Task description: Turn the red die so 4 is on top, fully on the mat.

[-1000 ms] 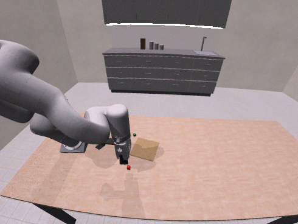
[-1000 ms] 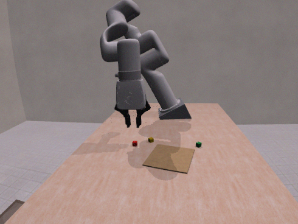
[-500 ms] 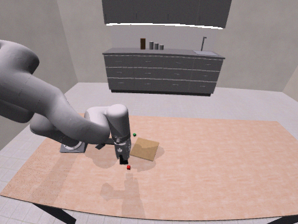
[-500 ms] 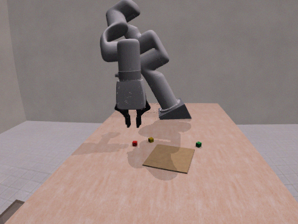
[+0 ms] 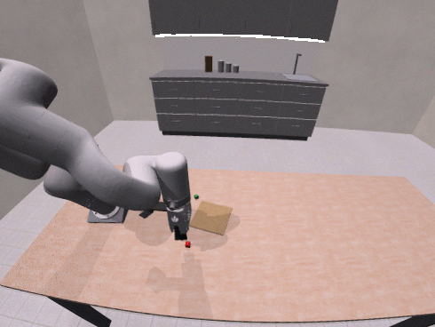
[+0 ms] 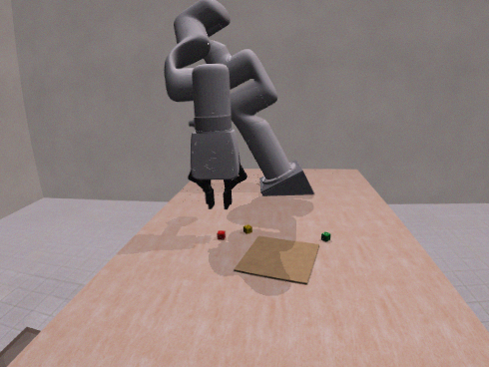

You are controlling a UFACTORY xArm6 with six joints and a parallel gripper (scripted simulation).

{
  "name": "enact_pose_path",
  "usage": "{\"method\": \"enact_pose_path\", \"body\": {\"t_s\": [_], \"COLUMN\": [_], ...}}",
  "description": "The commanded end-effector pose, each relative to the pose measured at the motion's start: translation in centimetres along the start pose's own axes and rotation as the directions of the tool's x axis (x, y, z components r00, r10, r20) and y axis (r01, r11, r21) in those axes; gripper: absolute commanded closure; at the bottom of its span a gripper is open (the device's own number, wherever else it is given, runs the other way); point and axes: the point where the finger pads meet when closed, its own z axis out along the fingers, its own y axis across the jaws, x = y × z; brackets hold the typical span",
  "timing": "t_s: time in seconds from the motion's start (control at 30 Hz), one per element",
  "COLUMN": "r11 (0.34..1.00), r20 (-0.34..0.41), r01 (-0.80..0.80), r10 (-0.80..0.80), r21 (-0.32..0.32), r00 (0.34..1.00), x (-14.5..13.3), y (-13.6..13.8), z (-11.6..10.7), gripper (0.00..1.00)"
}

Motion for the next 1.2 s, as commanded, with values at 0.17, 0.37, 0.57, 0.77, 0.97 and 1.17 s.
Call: {"method": "enact_pose_path", "body": {"t_s": [0.17, 0.37, 0.57, 0.77, 0.97, 1.17], "r11": [1.0, 1.0, 1.0, 1.0, 1.0, 1.0], "r20": [0.003, 0.003, 0.003, 0.003, 0.003, 0.003], "r01": [-0.006, -0.012, -0.012, -0.012, -0.012, -0.012], "r10": [0.006, 0.012, 0.012, 0.012, 0.012, 0.012], "r21": [0.001, 0.001, 0.001, 0.001, 0.001, 0.001], "r00": [1.0, 1.0, 1.0, 1.0, 1.0, 1.0], "x": [-0.1, -0.1, -0.1, -0.1, -0.1, -0.2], "y": [0.0, 0.0, 0.0, 0.0, 0.1, 0.1], "z": [0.1, 0.7, 1.2, 2.2, 3.1, 3.9], "gripper": [0.69, 0.69, 0.69, 0.69, 0.69, 0.69]}}
